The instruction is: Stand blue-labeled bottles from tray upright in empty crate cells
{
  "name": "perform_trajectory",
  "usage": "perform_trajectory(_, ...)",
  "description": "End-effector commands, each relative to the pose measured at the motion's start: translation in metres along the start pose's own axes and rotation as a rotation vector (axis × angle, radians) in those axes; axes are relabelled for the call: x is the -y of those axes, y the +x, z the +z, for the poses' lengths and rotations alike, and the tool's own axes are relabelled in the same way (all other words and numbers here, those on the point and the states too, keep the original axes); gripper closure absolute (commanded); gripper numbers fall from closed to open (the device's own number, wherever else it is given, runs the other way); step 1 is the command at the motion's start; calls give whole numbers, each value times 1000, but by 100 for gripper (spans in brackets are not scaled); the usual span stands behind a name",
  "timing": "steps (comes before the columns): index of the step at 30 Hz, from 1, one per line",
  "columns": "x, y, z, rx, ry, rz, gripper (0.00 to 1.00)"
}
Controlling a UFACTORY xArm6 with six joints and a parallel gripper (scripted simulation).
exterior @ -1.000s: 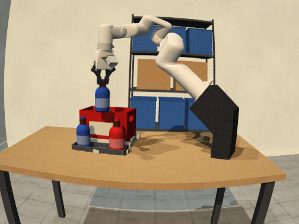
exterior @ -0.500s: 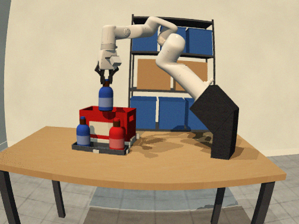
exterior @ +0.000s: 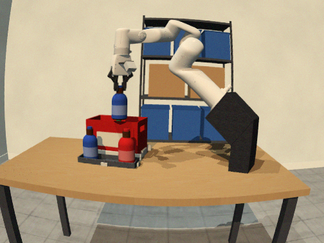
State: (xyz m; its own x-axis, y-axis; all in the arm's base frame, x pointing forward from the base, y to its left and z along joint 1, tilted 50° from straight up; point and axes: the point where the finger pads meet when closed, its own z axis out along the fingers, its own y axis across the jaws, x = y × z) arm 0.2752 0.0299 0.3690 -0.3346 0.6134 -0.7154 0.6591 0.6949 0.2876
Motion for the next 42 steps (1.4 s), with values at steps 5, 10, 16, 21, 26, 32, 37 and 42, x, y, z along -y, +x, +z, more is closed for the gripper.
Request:
perform_trajectory(5, 25, -13, -1, -2, -4, 1, 100)
perform_trajectory(10, 39, -19, -1, -2, -4, 1, 100)
perform_trajectory(16, 57, -28, -1, -2, -4, 1, 100)
perform_trajectory(21, 69, -34, -1, -2, -4, 1, 100)
perform_trajectory(26, 76, -37, -1, -2, -4, 1, 100)
perform_trajectory(32, 85, -42, -1, -2, -4, 1, 100)
perform_trajectory(37, 92, -45, -1, -2, -4, 1, 100)
perform_trajectory(42, 96, -47, -1, -2, -4, 1, 100)
